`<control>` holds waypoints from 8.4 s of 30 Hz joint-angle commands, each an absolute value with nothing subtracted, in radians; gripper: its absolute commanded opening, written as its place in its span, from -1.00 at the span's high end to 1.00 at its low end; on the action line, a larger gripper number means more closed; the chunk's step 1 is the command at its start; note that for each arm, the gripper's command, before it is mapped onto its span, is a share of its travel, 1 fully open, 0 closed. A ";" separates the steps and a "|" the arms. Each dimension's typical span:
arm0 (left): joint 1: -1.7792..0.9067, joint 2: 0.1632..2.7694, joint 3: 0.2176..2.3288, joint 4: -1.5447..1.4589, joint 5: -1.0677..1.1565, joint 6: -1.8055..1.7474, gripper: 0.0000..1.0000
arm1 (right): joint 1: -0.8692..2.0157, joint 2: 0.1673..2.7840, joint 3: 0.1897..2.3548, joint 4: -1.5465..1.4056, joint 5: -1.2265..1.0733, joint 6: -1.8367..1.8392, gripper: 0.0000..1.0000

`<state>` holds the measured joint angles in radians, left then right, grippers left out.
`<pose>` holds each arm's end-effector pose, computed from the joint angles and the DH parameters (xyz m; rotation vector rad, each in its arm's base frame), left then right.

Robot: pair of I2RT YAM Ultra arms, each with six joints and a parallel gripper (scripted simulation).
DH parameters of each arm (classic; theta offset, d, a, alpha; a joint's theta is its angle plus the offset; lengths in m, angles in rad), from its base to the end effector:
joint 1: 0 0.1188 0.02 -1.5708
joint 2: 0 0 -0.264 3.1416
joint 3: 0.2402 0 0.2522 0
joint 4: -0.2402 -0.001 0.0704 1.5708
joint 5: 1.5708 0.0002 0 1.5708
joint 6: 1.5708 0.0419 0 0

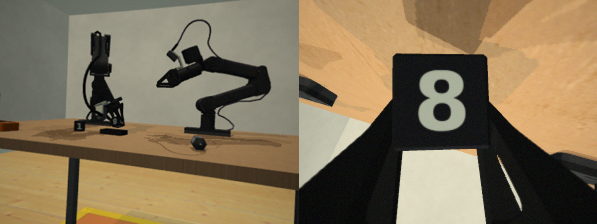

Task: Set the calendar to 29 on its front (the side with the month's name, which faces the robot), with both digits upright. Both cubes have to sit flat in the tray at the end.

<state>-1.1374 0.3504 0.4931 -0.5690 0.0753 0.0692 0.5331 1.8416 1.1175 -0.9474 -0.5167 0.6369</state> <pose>0.0434 -0.0990 0.2571 1.2202 1.6821 -0.7486 0.2499 0.1726 0.1496 -0.1777 -2.7208 -0.5248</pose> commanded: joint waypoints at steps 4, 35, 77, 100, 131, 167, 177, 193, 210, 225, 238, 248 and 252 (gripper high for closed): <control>-1.133 0.339 0.496 -0.548 0.084 0.071 -1.00 | 0.527 1.753 1.054 -0.784 -0.578 0.369 0.30; -1.133 0.339 0.496 -0.548 0.084 0.071 -1.00 | 0.422 1.540 0.662 -0.328 -0.749 -0.503 0.30; -1.133 0.339 0.496 -0.548 0.084 0.071 -1.00 | 0.302 1.452 0.367 -0.039 -0.898 -1.049 0.30; -1.133 0.339 0.496 -0.548 0.084 0.071 -1.00 | 0.282 1.518 0.328 0.036 -0.908 -1.074 0.30; -1.133 0.339 0.496 -0.548 0.084 0.071 -1.00 | 0.254 1.412 0.325 -0.015 -0.922 -1.097 -0.28; -1.133 0.339 0.496 -0.548 0.084 0.071 -1.00 | -0.040 1.497 0.817 -0.860 -0.602 -1.798 -0.28; -1.133 0.339 0.496 -0.548 0.084 0.071 -1.00 | 0.119 1.624 1.078 -0.921 -0.276 -1.795 -0.28; -1.133 0.339 0.496 -0.548 0.084 0.071 -1.00 | 0.325 1.822 1.307 -1.037 0.002 -1.769 -0.28; -1.133 0.339 0.496 -0.548 0.084 0.071 -1.00 | 0.313 1.849 1.244 -0.959 0.000 -1.782 -0.28; -1.133 0.339 0.496 -0.548 0.084 0.071 -1.00 | 0.313 1.877 1.198 -0.885 0.000 -1.782 -0.28; -1.133 0.339 0.496 -0.548 0.084 0.071 -1.00 | 0.313 1.871 1.201 -0.878 0.000 -1.782 0.05; -1.133 0.339 0.496 -0.548 0.084 0.071 -1.00 | 0.317 1.859 1.191 -0.877 0.000 -1.778 0.25; -1.133 0.339 0.496 -0.548 0.084 0.071 -1.00 | 0.321 1.855 1.186 -0.876 0.000 -1.773 0.76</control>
